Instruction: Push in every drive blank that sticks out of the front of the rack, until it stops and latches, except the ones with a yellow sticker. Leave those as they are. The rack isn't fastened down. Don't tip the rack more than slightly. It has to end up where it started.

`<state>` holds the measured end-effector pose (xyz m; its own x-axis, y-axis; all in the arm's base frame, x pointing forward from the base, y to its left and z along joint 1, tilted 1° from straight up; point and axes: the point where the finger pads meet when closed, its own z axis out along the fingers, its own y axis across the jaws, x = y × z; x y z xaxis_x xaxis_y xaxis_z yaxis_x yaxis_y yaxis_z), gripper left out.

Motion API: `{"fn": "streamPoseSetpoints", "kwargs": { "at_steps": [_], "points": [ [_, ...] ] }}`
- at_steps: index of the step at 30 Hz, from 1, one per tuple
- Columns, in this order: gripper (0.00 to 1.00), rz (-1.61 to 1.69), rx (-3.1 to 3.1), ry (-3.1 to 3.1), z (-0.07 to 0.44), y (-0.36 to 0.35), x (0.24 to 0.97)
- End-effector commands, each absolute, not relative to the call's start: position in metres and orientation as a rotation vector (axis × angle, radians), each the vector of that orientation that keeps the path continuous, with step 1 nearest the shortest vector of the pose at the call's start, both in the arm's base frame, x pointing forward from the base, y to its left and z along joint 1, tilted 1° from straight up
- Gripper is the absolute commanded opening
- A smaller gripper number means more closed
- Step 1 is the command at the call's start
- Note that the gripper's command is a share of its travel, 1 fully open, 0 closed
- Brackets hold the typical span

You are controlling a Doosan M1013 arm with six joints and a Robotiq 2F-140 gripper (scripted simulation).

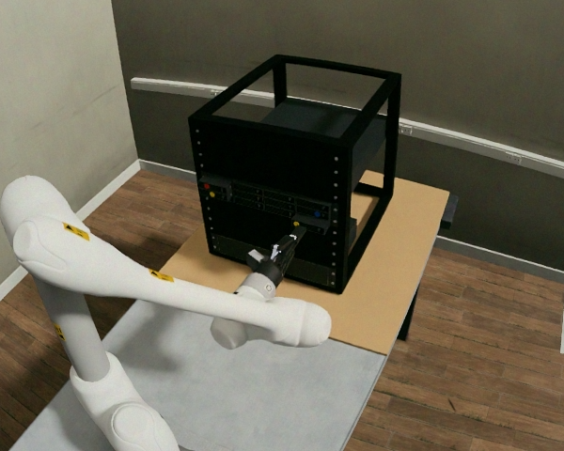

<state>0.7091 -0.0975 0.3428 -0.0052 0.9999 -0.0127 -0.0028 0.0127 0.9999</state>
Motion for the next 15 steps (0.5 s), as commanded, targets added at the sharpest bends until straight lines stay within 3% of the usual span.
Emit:
{"fn": "streamPoseSetpoints", "kwargs": {
  "at_steps": [1,15],
  "points": [
    [0.10,1.205,1.194,1.217,0.3435,-0.0976,0.7065],
    [0.10,1.205,1.194,1.217,0.3438,-0.0938,0.7065]
  ]
}}
